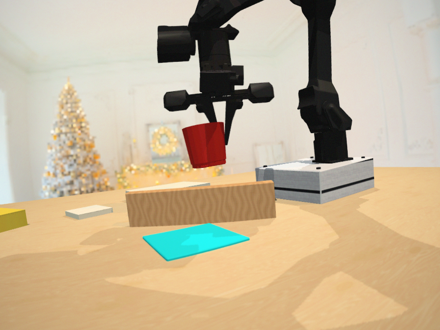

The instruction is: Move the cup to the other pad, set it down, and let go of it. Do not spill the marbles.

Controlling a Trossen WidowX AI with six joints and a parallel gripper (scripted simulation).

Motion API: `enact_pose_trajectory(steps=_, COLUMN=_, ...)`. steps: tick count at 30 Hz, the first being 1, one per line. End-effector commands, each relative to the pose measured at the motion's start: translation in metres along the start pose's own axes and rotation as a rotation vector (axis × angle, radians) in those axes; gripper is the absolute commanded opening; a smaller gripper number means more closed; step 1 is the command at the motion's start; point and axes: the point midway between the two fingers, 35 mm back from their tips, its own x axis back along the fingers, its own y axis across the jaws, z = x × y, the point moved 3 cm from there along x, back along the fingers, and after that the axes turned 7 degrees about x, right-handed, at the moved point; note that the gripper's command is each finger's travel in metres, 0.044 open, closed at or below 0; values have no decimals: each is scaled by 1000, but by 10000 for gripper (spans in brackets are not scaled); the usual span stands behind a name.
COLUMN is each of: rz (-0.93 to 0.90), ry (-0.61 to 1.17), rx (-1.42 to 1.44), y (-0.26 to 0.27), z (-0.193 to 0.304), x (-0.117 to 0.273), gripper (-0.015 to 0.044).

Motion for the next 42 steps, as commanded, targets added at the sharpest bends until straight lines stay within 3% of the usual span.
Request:
enact_pose_trajectory(steps=1, rz=0, ry=0, rx=0, y=0, z=0, x=0, gripper=0)
enact_pose_trajectory(steps=42, rz=6, ry=-11, rx=3, y=-11, z=-66, x=0, gripper=0)
